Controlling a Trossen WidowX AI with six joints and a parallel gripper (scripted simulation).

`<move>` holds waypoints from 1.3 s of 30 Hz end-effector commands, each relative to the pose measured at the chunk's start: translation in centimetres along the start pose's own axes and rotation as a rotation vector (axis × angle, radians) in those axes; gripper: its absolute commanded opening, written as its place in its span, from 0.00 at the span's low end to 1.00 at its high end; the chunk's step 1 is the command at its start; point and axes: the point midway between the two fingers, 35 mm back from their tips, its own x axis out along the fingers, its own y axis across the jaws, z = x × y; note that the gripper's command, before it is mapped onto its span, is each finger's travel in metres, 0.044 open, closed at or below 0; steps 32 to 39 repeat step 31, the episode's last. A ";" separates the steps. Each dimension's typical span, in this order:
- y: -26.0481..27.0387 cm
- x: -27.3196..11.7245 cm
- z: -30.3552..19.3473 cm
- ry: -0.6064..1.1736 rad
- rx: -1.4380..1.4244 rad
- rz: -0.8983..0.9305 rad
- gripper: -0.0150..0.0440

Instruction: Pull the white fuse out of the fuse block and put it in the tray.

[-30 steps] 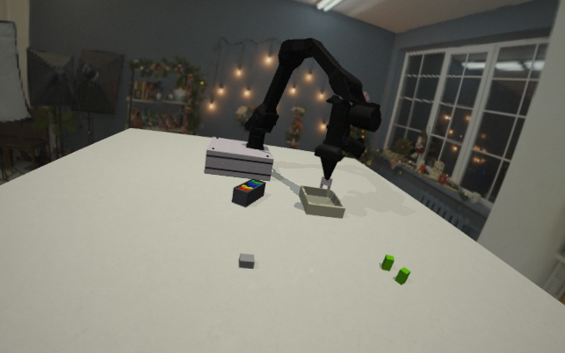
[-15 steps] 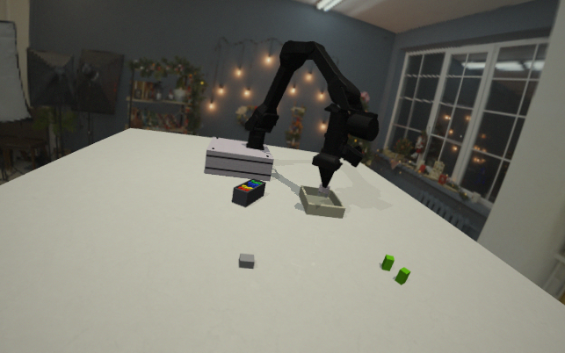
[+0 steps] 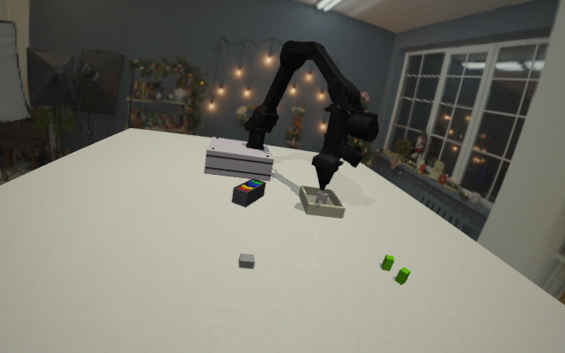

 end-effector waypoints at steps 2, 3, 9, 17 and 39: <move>0.0 -3.4 0.0 0.001 0.005 -0.004 0.81; 0.0 -3.7 0.0 0.001 0.005 -0.004 0.81; 0.0 -3.7 0.0 0.001 0.005 -0.004 0.81; 0.1 -3.3 -0.1 0.006 0.001 0.003 0.81; 0.1 -3.3 -0.1 0.006 0.001 0.003 0.81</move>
